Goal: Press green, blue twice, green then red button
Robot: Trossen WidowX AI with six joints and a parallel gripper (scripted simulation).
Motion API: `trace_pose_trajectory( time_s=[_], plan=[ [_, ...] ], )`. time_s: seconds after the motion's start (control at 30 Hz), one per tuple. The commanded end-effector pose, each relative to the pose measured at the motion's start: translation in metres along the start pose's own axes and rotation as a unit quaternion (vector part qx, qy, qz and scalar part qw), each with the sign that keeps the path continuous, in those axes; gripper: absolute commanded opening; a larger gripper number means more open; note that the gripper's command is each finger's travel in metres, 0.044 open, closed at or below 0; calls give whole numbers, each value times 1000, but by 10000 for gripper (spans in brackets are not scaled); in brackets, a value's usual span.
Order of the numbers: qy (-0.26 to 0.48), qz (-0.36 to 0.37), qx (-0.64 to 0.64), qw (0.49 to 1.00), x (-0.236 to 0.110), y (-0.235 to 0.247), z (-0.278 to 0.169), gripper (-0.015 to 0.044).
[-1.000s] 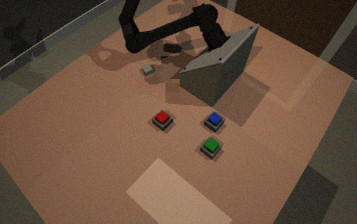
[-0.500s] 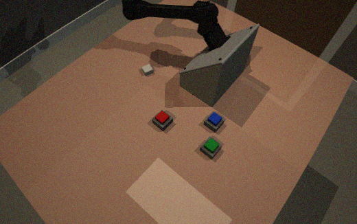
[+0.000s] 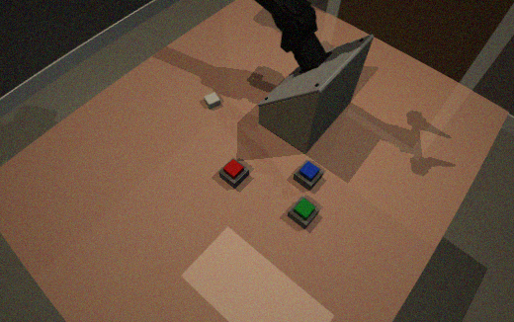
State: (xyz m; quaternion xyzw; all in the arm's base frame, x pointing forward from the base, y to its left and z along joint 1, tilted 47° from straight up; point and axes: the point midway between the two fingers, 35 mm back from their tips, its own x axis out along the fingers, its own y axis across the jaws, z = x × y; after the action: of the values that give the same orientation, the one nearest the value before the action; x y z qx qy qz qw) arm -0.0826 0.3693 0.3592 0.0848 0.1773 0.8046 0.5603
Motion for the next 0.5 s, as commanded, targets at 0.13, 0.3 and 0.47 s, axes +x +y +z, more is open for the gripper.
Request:
trace_pose_trajectory(
  time_s=[0.13,0.3,0.47],
  plan=[
    [104,-228,109,962,28,-142,-56,400],
    [158,-365,174,901,13,-228,-97,400],
    [206,-491,234,814,-24,-304,-142,400]
  ],
)
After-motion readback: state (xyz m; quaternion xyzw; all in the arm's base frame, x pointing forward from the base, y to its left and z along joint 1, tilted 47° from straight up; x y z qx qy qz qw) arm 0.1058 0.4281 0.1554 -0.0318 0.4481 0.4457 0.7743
